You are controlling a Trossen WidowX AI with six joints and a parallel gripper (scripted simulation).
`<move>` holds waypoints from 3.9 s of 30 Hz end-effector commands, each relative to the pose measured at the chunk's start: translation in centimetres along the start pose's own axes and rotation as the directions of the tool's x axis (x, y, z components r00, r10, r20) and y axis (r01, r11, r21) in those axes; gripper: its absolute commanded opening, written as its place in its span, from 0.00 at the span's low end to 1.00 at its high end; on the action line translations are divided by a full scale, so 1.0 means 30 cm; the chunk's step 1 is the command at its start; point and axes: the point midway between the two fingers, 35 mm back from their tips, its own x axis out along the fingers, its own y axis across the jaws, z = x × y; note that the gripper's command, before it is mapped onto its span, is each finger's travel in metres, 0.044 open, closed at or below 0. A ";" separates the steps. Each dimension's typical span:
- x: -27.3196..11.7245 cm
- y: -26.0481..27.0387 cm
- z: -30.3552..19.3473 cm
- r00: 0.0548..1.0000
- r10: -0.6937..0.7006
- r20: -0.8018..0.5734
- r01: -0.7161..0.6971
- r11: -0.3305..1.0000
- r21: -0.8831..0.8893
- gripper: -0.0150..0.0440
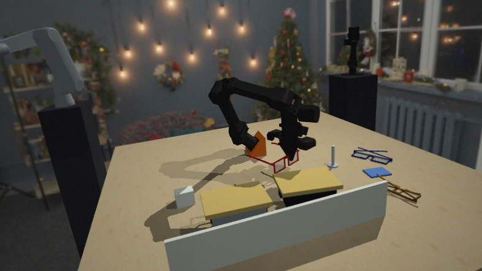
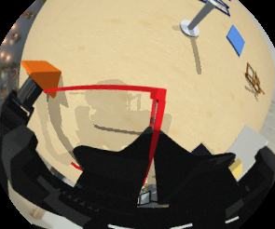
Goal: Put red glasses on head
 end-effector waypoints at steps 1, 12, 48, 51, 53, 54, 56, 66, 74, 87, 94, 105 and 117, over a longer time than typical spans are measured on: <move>0.016 0.003 -0.002 1.000 0.001 -0.007 -0.002 1.000 -0.007 0.25; 0.045 0.004 -0.003 1.000 0.002 -0.008 -0.002 1.000 -0.007 0.25; 0.140 0.016 -0.005 1.000 0.003 -0.010 -0.004 1.000 -0.006 0.25; 0.147 0.017 -0.005 1.000 0.004 -0.011 -0.004 1.000 -0.006 0.25; 0.152 0.018 -0.005 1.000 0.004 -0.011 -0.004 1.000 -0.006 0.25; 0.155 0.018 -0.005 1.000 0.004 -0.011 -0.004 1.000 -0.006 0.25; 0.160 0.020 -0.005 1.000 0.004 -0.011 -0.004 1.000 -0.006 0.25; 0.153 0.016 -0.005 1.000 0.001 -0.004 -0.001 1.000 0.003 0.44; 0.150 0.019 -0.005 1.000 0.001 -0.005 -0.001 1.000 0.002 0.44; 0.129 0.051 -0.005 1.000 0.004 -0.010 -0.004 1.000 -0.005 0.44; 0.117 0.058 -0.005 1.000 0.004 -0.011 -0.005 1.000 -0.007 0.44; -0.015 0.019 -0.008 1.000 -0.011 -0.013 0.011 1.000 -0.006 0.48; -0.035 0.045 -0.009 1.000 0.004 -0.009 -0.004 1.000 0.006 0.59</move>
